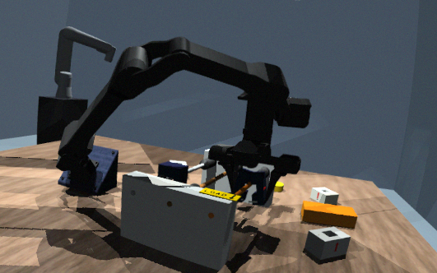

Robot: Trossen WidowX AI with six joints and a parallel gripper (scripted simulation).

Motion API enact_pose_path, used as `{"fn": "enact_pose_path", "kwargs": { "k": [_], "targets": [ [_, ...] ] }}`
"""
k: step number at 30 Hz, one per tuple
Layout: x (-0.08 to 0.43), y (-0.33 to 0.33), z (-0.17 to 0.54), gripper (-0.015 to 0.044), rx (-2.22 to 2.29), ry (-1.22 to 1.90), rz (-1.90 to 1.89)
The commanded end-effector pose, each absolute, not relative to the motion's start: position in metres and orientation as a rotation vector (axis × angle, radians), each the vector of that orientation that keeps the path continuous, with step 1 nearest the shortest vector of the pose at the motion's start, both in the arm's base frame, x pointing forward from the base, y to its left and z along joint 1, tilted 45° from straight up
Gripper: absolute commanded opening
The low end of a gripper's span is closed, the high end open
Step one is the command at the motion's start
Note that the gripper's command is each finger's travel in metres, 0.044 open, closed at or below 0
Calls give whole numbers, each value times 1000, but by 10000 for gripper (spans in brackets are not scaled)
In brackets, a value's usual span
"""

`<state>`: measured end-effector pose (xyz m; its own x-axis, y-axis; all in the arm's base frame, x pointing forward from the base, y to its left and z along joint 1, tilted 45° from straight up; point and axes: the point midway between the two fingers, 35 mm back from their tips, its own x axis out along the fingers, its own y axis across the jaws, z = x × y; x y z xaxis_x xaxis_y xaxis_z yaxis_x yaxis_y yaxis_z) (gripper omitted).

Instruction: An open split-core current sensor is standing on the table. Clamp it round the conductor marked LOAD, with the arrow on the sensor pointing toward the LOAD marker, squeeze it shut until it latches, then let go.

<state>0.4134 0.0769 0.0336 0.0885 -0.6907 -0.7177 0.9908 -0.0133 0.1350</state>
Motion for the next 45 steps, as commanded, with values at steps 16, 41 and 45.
{"fn": "enact_pose_path", "kwargs": {
  "k": [16, 41, 45],
  "targets": [
    [414, 77, 34, 0, 732, 524, -1433],
    [414, 77, 34, 0, 732, 524, -1433],
    [414, 77, 34, 0, 732, 524, -1433]
  ]
}}
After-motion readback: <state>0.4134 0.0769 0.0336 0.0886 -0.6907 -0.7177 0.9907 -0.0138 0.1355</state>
